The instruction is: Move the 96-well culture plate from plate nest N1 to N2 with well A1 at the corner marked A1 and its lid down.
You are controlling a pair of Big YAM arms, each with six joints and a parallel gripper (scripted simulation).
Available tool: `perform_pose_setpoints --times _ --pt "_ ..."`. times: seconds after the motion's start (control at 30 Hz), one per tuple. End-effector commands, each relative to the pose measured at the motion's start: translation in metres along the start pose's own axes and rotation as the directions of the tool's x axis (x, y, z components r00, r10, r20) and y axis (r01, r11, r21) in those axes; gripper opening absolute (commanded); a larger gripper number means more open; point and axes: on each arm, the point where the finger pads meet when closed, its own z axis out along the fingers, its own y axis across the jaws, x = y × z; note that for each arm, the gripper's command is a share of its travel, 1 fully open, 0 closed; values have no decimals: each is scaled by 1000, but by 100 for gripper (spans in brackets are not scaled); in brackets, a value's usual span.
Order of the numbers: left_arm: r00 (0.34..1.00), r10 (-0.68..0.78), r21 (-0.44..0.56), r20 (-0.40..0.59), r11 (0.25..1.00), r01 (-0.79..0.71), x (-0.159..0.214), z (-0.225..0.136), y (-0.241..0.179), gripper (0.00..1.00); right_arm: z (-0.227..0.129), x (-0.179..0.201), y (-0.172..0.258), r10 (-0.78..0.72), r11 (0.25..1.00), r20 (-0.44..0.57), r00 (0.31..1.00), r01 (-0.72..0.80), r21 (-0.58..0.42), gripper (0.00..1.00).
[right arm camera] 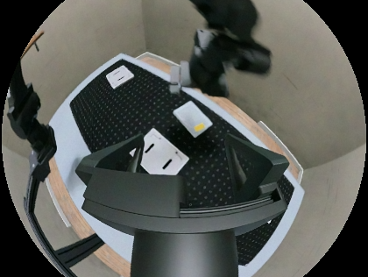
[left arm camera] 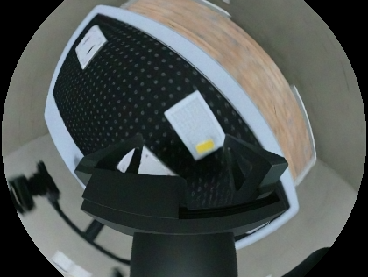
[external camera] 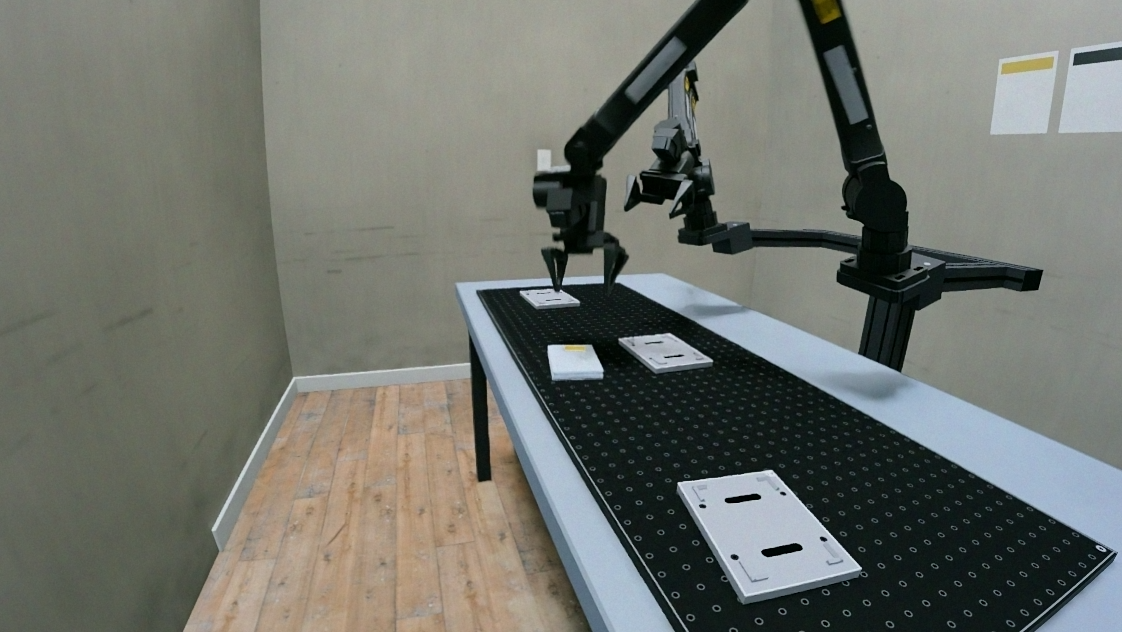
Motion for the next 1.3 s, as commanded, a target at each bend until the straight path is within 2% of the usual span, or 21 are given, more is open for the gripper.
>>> perform_pose_setpoints --times 0.0,0.17,0.37,0.43,0.6,0.73,0.93,1.0,1.2,1.27 --pt "973 222 100 -65 972 -215 -18 -23 12 100 -10 -7 -13 79 996 52 996 -81 36 100" --pt "914 383 263 -136 903 -339 -24 -53 28 100 -20 -4 -21 113 991 99 989 -120 60 100" --pt "815 570 468 -109 752 -464 -29 -89 48 100 -27 -2 -28 142 985 141 980 -155 82 100" --pt "815 570 468 -109 752 -464 -29 -89 48 100 -27 -2 -28 142 985 141 980 -155 82 100" --pt "692 721 633 25 525 -570 -27 -125 64 100 -29 -3 -29 143 984 152 978 -157 86 100" --pt "595 778 721 200 295 -628 -26 -156 82 100 -30 -3 -29 142 984 155 978 -157 88 100" --pt "464 747 720 476 -27 -694 -22 -195 108 100 -30 -2 -29 140 984 153 978 -155 88 100" --pt "464 747 720 476 -27 -694 -22 -195 108 100 -30 -2 -29 140 984 153 978 -155 88 100" --pt "319 564 567 762 -342 -749 -14 -235 140 100 -30 -2 -29 140 984 153 978 -155 88 100" --pt "273 487 495 830 -416 -763 -6 -239 156 100 -28 -6 -33 137 983 148 979 -153 97 100"
